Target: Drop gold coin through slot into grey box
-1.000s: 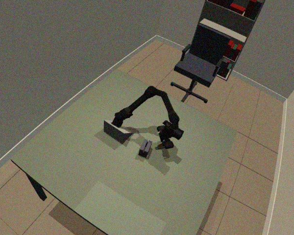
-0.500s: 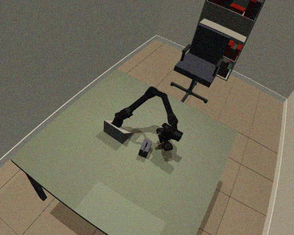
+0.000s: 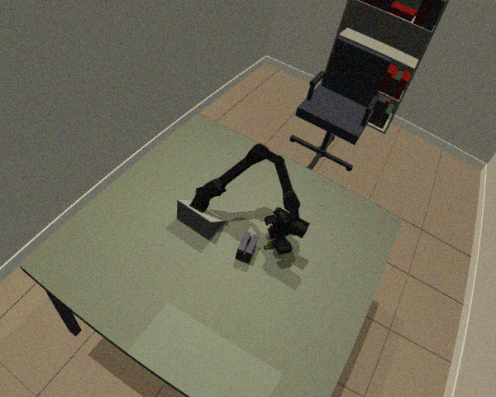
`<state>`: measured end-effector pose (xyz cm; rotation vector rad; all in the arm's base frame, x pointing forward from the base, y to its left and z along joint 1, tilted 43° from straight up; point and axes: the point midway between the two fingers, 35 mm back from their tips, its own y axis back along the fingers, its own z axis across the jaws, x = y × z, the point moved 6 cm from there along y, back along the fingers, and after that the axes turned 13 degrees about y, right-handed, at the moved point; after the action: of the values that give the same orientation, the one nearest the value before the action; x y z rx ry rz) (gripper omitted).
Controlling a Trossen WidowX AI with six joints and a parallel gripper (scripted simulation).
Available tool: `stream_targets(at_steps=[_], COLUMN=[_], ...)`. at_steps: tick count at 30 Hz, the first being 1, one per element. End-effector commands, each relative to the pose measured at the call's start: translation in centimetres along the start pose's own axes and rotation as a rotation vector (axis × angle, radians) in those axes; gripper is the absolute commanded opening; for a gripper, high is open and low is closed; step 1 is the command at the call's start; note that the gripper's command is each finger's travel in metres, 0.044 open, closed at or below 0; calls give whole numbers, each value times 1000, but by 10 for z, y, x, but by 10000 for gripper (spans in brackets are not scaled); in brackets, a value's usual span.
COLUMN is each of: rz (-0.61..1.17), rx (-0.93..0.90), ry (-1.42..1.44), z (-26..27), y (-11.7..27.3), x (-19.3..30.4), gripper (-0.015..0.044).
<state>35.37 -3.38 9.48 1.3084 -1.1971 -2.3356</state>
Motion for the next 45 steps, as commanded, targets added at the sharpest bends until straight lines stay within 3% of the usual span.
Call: stream_targets(at_steps=[1, 14, 45], rz=[-3, -2, 2], rx=[-6, -6, -4], ry=[-8, -8, -9], z=[1, 1, -2], y=[-2, -1, 78], x=[1, 1, 1], gripper=[3, 0, 0])
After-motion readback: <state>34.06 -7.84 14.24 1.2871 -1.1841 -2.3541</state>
